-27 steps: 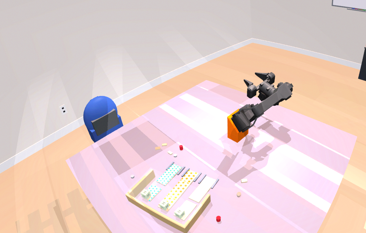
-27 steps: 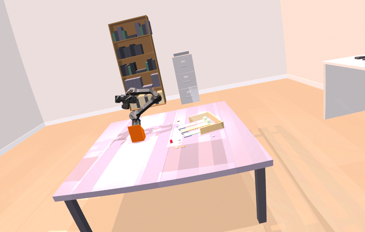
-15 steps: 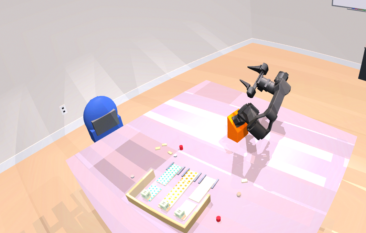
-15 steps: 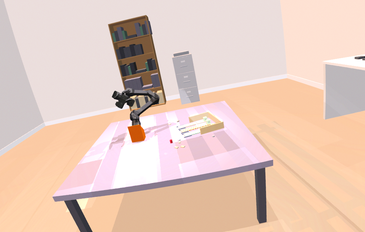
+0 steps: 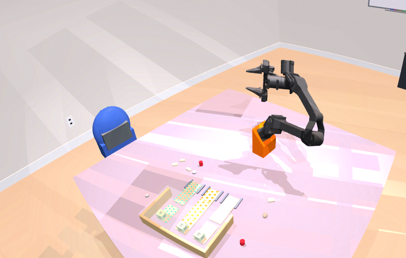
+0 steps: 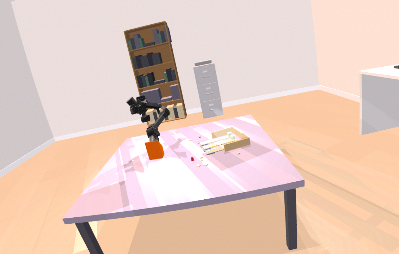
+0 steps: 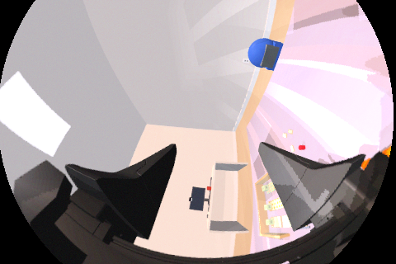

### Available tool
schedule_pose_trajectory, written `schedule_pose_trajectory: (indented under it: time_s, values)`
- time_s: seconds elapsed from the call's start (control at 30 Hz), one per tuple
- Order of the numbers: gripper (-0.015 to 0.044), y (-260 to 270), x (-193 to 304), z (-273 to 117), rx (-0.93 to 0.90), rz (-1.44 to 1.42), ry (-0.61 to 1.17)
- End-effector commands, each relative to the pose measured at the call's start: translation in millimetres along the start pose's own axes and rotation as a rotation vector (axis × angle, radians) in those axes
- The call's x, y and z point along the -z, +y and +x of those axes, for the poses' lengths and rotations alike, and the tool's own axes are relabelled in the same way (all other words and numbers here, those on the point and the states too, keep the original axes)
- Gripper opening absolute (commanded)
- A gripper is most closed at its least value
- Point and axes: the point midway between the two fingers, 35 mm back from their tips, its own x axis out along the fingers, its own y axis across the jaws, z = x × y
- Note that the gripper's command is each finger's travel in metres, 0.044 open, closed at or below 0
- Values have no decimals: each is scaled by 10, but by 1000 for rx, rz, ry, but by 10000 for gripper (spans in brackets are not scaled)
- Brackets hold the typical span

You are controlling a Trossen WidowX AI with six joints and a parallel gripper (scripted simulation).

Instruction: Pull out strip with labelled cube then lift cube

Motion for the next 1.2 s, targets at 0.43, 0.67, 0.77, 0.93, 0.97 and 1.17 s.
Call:
schedule_pose_trajectory:
  time_s: [0.43, 0.67, 0.77, 0.93, 0.97, 1.17]
  values:
    - [400, -455, 1432, 1210, 12, -975, 674]
    - [400, -960, 2241, 1313, -132, -1322, 986]
    - [400, -1232, 2578, 1256, -220, -1452, 1125]
    - [400, -1578, 2938, 1112, -345, -1583, 1287]
    - [400, -1578, 2938, 1112, -345, -1583, 1287]
    - [400, -1578, 2938, 1112, -345, -1583, 1287]
